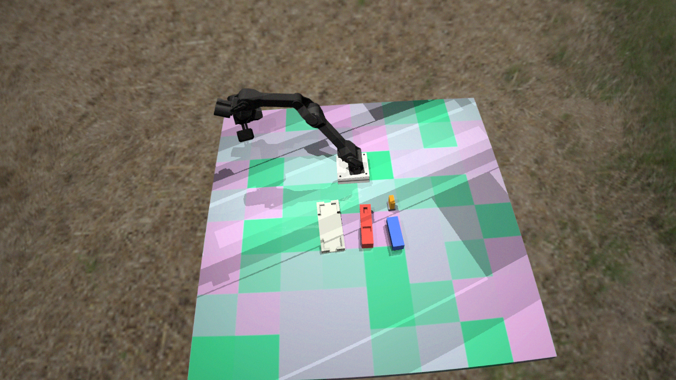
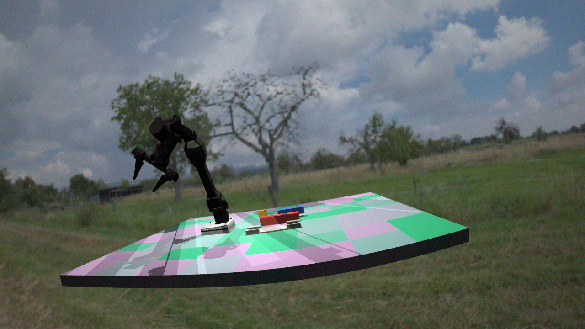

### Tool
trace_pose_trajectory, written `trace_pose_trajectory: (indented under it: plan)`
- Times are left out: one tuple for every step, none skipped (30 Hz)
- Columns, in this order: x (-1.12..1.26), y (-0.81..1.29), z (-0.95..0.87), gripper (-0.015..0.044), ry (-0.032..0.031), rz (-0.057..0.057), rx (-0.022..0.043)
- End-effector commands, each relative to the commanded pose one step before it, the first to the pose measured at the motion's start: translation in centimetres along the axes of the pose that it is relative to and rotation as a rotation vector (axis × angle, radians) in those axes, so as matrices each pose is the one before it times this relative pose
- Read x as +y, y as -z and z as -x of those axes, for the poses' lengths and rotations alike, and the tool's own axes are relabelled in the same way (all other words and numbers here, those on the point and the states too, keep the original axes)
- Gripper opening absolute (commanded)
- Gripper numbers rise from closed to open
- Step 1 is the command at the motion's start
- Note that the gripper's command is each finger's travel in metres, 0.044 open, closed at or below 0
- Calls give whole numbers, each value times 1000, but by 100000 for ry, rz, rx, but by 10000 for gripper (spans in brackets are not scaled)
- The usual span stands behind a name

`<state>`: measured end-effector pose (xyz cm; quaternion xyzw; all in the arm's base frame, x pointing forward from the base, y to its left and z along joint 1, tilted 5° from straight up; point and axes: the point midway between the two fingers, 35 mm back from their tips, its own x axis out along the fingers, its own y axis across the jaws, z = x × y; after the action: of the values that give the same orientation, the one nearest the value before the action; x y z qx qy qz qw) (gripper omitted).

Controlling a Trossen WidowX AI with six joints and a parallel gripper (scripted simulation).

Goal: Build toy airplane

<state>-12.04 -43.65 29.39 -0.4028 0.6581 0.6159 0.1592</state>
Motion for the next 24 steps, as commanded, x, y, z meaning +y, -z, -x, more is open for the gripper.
trace_pose_trajectory:
  plan:
    - [0, 0, 0, 426, 0, 0, 0]
    - [-262, 118, 120, 440, 378, 1478, 387]
    - [-784, 355, 360, 440, 1109, 4439, 1175]
    - [-1294, 615, 595, 440, 1765, 7415, 2000]
    - [-1536, 803, 704, 440, 1995, 8993, 2481]
    - [-1496, 881, 682, 440, 1843, 9023, 2539]
    - [-1451, 956, 660, 440, 1690, 9051, 2587]
    - [-1402, 1029, 637, 440, 1538, 9079, 2625]
    - [-1348, 1099, 614, 440, 1388, 9106, 2654]
    - [-1292, 1166, 591, 440, 1239, 9132, 2674]
    - [-1231, 1230, 568, 440, 1094, 9157, 2685]
    - [-1196, 1324, 550, 440, 997, 9467, 2728]
    - [-1128, 1388, 527, 440, 853, 9522, 2732]
    - [-1053, 1443, 502, 440, 711, 9546, 2718]
    - [-975, 1494, 477, 440, 573, 9569, 2698]
    - [-894, 1540, 452, 440, 440, 9592, 2670]
    - [-811, 1582, 427, 440, 313, 9613, 2635]
    - [-726, 1618, 402, 440, 192, 9633, 2595]
    - [-639, 1649, 377, 440, 78, 9653, 2549]
    - [-551, 1674, 351, 440, -30, 9671, 2499]
    - [-462, 1695, 326, 440, -132, 9688, 2444]
    - [-363, 1743, 337, 440, -467, 9834, 2535]
    - [-273, 1765, 310, 440, -567, 9916, 2484]
    - [-179, 1770, 282, 440, -657, 9933, 2413]
